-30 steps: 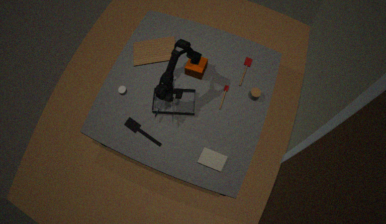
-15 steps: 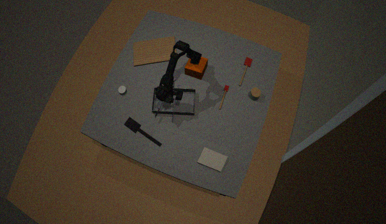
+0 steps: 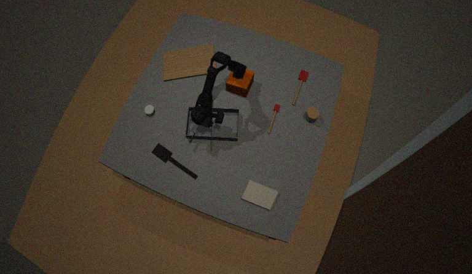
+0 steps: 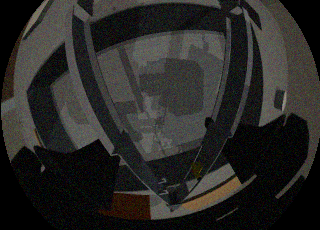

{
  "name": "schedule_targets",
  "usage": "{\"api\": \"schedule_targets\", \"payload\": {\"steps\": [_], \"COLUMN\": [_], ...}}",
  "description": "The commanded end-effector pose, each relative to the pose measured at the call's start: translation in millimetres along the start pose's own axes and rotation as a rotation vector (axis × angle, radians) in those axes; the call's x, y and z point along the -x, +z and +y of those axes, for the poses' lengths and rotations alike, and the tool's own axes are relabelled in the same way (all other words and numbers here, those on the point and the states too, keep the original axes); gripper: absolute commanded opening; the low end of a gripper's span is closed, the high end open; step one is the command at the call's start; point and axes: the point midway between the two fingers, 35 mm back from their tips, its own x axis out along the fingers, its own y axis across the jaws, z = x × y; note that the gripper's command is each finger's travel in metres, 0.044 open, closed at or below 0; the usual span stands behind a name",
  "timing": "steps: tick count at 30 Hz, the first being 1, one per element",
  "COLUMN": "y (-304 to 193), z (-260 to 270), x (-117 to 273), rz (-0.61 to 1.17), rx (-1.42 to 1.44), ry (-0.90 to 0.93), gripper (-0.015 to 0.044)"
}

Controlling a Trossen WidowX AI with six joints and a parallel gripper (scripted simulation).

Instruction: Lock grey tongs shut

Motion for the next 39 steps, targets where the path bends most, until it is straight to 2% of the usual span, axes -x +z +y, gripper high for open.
{"api": "schedule_targets", "payload": {"steps": [1,2,5,39], "y": [-3.2,-3.2,-0.5,-0.5], "z": [0.8,0.8,0.2,0.2], "x": [-4.9,-4.9,-1.0,-1.0], "rz": [0.012,0.012,0.001,0.001], "rx": [0.004,0.004,0.0,0.0], "ry": [0.001,0.001,0.0,0.0], "gripper": [0.044,0.044,0.0361,0.0135]}}
